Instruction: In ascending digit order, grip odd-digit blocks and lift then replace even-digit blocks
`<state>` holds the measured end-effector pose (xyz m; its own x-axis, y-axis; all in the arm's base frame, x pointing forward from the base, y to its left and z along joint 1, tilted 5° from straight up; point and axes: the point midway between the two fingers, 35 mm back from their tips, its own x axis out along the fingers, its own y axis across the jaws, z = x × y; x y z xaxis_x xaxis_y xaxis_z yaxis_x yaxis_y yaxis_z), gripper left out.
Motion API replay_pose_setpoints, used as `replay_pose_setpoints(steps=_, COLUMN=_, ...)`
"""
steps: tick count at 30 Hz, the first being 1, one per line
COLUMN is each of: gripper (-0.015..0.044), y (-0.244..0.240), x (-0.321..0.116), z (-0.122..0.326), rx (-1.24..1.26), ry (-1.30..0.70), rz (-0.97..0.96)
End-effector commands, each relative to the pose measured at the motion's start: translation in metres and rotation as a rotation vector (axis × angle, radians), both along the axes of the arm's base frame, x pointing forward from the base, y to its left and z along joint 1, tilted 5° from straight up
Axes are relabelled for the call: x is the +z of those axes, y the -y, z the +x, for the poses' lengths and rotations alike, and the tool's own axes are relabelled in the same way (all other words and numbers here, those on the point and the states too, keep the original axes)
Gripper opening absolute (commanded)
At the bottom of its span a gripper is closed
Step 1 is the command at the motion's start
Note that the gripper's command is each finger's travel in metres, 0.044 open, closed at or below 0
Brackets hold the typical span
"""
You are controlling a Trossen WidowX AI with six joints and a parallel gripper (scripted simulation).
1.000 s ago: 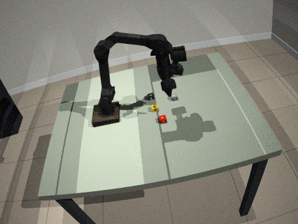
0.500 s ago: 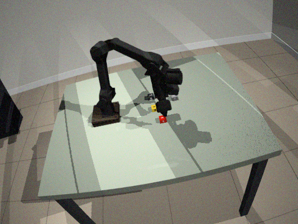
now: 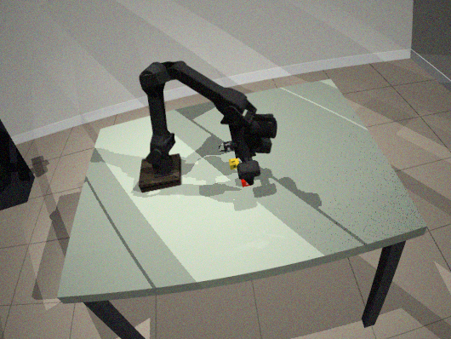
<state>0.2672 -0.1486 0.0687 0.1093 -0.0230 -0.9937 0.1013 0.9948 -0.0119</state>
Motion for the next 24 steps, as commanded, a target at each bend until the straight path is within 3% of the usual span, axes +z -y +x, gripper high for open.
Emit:
replay_pose_setpoints(steps=1, gripper=0.04, y=-0.002, x=-0.008, z=0.0, rx=0.003, ry=-0.003, rz=0.007)
replay_pose_setpoints(steps=14, gripper=0.04, y=-0.002, x=-0.026, z=0.001, rx=0.002, ry=-0.003, rz=0.008)
replay_pose_setpoints(steps=24, gripper=0.0138, y=-0.002, x=-0.026, z=0.001, rx=0.002, ry=-0.003, rz=0.008)
